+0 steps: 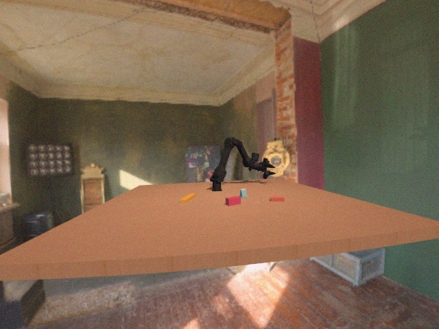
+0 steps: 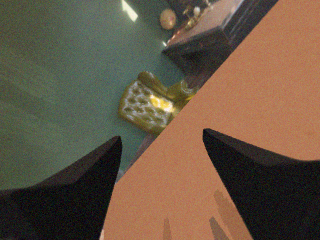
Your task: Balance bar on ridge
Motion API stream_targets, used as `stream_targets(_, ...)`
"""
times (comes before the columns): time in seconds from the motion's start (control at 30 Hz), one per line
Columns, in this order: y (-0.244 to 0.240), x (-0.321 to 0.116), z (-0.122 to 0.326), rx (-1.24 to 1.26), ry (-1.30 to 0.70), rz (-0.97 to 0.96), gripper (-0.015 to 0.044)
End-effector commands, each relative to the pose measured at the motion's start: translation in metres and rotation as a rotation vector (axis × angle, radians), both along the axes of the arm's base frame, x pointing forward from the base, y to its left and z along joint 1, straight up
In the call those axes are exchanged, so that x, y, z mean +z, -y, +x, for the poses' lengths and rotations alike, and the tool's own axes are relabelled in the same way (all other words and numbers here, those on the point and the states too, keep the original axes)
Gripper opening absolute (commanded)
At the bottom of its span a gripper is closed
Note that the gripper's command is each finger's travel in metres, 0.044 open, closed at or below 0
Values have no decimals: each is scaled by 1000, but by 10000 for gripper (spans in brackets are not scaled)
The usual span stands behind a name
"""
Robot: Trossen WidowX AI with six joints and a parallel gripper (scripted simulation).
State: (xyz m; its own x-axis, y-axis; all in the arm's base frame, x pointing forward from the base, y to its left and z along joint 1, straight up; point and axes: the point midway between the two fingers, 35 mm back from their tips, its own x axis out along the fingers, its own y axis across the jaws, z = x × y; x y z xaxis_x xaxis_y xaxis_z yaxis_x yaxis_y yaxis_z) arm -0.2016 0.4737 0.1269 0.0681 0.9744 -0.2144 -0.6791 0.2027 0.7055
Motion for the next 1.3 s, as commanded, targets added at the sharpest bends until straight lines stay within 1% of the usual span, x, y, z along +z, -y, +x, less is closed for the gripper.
stream_targets(0.0,-11,-5,32,-46,40,-34,315)
stream_targets(0.6,-33,-14,164,-266,128,-160,315)
stream_targets(0.8,-26,-8,210,-345,156,-190,315)
stream_targets(1.27,-12,-12,305,-459,217,-326,315)
